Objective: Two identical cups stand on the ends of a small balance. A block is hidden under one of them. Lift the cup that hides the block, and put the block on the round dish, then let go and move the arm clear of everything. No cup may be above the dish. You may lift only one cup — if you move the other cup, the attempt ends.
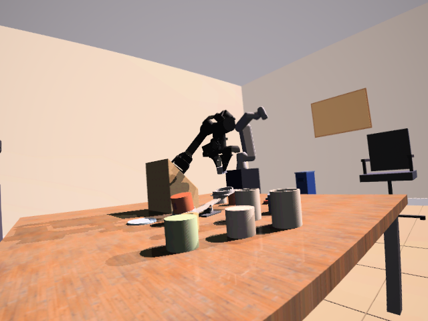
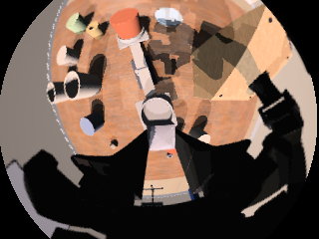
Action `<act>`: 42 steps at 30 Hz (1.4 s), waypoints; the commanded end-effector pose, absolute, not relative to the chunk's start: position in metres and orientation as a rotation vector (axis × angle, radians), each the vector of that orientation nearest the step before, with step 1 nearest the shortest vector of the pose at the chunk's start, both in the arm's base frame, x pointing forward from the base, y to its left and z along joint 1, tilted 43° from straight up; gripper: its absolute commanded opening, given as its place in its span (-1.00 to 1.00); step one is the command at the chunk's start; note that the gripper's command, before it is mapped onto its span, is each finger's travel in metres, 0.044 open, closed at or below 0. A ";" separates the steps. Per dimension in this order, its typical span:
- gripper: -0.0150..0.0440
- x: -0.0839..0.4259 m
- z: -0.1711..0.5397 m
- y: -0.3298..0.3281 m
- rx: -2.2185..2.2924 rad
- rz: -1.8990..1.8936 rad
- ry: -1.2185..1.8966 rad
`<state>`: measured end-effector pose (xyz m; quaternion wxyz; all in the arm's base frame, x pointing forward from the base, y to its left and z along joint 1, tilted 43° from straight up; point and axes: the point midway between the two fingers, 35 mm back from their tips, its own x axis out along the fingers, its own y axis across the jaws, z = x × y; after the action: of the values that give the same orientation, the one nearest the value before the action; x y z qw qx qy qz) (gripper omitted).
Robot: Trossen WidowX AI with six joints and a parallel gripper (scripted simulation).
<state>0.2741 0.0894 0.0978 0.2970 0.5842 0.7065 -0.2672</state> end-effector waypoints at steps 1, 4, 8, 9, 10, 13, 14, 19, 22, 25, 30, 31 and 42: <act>-0.49 0.276 0.108 0.083 1.549 -0.696 1.870; -0.49 0.277 0.106 0.081 1.548 -0.695 1.868; -0.49 0.284 0.094 0.070 1.540 -0.694 1.853; -0.49 0.286 0.089 0.066 1.537 -0.694 1.847; -0.49 0.288 0.084 0.062 1.534 -0.694 1.841; -0.49 0.295 0.069 0.049 1.526 -0.697 1.827; -0.49 0.297 0.064 0.044 1.525 -0.700 1.824; -0.49 0.305 0.037 0.022 1.520 -0.717 1.808; -0.49 0.309 0.020 0.008 1.517 -0.727 1.800; -0.49 0.310 0.005 -0.005 1.516 -0.731 1.799; -0.49 0.311 -0.022 -0.026 1.515 -0.736 1.801; -0.49 0.310 -0.028 -0.030 1.515 -0.737 1.801; -0.49 0.297 -0.090 -0.071 1.517 -0.739 1.814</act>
<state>0.2978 -0.0592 -0.0765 0.3198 0.5786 0.6943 -0.2845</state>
